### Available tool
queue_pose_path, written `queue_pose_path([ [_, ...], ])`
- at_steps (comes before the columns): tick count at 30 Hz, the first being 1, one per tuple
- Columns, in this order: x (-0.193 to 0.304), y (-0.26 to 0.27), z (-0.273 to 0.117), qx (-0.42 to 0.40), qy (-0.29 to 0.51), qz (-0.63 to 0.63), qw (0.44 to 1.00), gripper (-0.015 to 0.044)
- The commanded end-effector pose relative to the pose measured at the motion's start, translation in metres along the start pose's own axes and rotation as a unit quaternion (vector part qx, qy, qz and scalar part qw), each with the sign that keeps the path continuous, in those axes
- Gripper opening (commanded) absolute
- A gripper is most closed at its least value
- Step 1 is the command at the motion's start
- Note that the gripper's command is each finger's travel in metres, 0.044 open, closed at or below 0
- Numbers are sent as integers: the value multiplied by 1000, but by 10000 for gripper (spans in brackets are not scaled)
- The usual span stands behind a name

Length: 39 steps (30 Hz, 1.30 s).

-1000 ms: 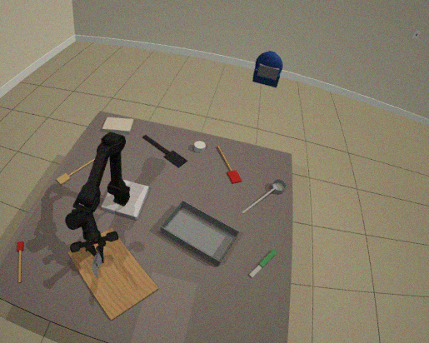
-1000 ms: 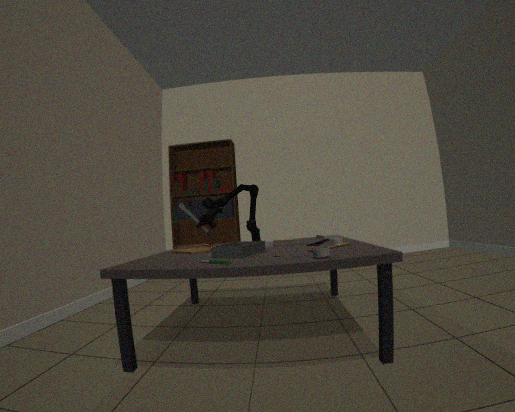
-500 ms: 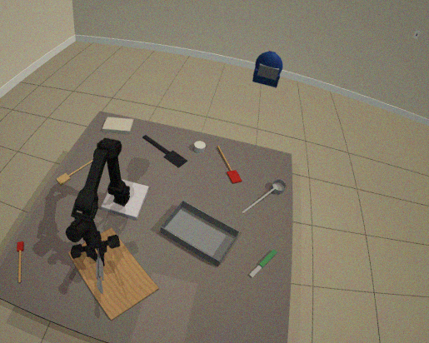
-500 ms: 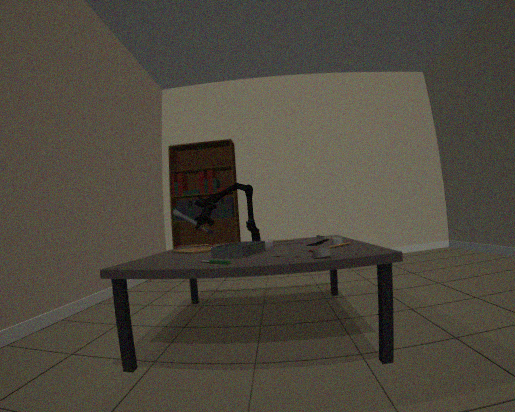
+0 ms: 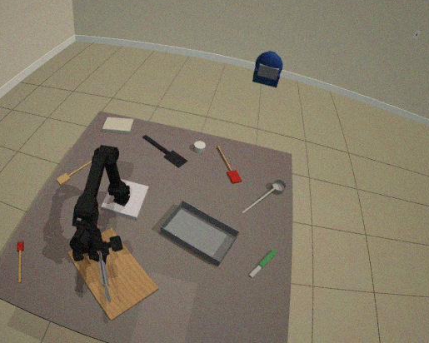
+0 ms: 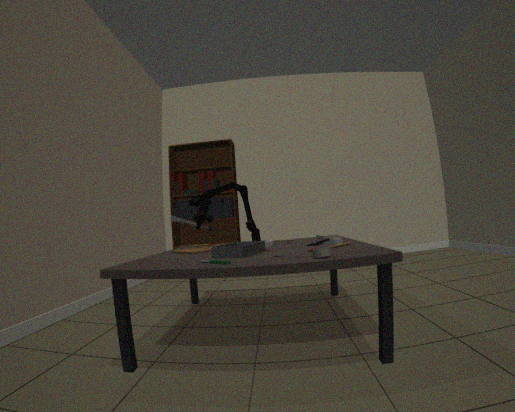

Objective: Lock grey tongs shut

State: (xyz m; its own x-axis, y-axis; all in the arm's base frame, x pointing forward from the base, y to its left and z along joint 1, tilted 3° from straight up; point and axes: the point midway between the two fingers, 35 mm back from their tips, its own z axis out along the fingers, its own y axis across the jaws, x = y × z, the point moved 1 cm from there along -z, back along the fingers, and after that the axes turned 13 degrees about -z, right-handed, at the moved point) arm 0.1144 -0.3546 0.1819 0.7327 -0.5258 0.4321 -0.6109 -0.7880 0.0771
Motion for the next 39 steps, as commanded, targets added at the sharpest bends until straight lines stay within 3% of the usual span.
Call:
queue_pose_path([
  [1, 3, -2, -4, 1, -32, -10, 999, -150],
  [19, 1, -14, -20, 18, -186, -52, 981, -150],
  [39, -2, -14, -8, 19, -192, -54, 980, -150],
])
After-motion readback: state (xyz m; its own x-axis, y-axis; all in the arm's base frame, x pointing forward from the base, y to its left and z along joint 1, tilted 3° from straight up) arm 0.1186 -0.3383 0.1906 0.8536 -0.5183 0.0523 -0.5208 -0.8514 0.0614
